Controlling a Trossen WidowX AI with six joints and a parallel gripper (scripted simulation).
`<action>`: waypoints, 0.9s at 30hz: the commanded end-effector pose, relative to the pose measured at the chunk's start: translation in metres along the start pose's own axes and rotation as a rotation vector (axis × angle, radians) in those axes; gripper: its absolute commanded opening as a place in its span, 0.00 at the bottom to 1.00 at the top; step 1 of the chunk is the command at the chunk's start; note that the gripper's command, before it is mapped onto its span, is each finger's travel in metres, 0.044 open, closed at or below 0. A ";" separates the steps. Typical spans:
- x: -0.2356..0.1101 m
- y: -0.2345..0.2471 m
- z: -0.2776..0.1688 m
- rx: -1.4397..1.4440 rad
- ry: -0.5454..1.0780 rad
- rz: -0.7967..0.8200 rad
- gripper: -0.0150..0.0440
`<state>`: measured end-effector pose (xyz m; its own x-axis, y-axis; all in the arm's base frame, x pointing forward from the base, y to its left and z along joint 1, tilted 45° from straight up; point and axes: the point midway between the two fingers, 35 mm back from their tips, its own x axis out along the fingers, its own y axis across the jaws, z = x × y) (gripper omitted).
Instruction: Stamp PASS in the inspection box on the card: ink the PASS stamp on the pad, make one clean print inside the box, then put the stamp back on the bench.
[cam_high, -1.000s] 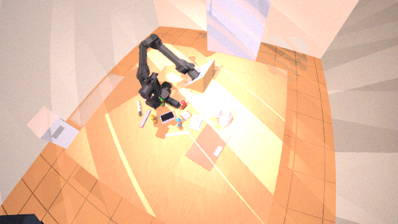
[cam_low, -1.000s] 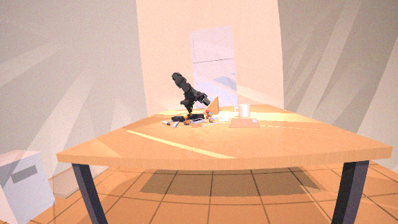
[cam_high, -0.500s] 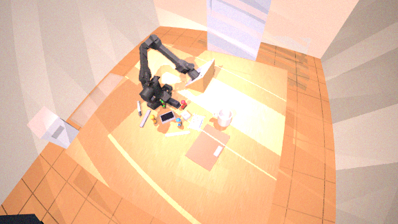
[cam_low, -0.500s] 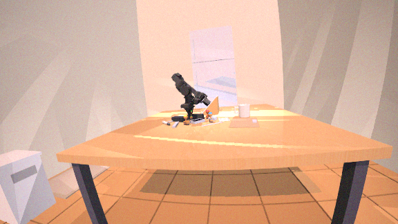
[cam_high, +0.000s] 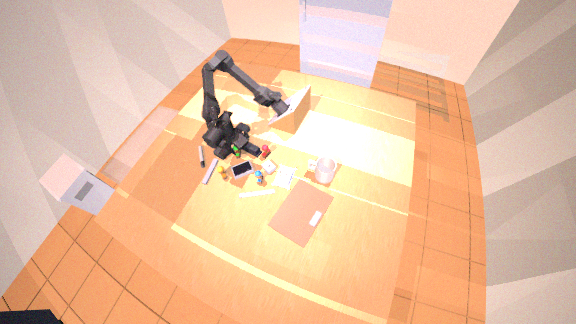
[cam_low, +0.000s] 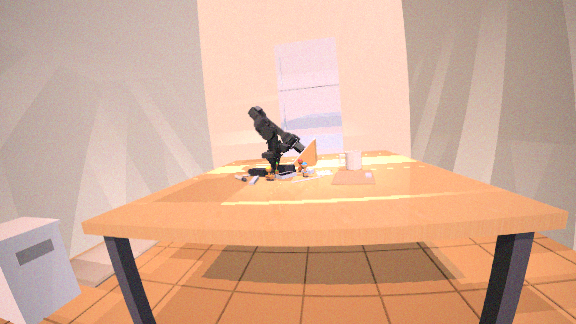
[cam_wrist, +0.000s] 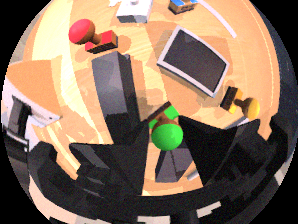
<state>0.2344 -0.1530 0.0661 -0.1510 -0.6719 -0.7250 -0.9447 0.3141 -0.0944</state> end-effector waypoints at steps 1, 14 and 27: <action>0.000 0.000 0.000 0.001 0.000 0.000 0.70; -0.117 0.003 0.003 -0.005 0.002 0.006 0.71; -0.117 0.003 0.003 -0.005 0.002 0.006 0.71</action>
<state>0.2506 -0.0722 0.1490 -0.1536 -0.6755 -0.7212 -0.9464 0.3104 -0.0892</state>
